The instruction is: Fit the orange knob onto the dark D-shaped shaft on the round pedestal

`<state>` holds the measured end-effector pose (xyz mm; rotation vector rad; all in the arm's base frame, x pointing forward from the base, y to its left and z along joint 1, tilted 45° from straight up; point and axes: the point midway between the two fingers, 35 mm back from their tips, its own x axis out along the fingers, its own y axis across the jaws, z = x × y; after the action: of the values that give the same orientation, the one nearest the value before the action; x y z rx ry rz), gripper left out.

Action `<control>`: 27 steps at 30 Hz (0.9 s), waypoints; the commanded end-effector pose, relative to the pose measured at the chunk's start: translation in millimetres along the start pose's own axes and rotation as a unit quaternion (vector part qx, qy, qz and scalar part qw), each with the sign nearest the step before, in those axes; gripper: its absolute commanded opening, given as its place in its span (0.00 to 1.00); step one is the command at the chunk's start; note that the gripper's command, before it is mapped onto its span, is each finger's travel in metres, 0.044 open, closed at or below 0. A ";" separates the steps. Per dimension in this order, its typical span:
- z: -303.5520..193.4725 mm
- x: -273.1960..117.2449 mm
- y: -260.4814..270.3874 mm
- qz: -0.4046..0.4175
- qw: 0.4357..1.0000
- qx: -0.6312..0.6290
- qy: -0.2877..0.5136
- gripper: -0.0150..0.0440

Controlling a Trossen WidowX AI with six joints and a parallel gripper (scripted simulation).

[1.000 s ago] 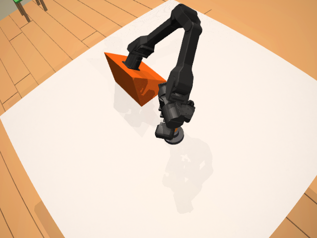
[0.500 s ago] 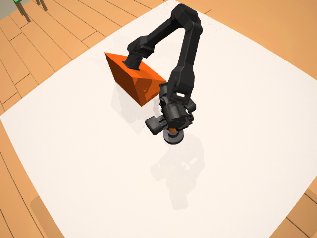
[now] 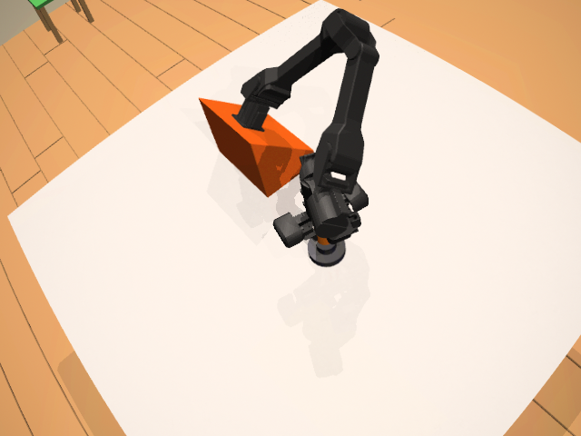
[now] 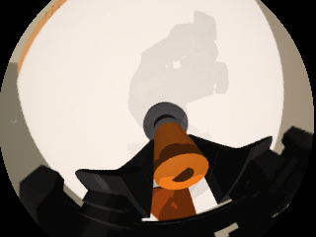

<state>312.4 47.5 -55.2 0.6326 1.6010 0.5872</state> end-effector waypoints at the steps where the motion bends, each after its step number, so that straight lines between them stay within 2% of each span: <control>1: -1.9 -0.1 -1.7 0.000 1.000 0.002 0.000 0.25; 27: -0.3 -2.4 0.0 0.000 1.000 0.007 0.000 0.25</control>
<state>311.7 46.9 -55.3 0.6388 1.6048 0.5829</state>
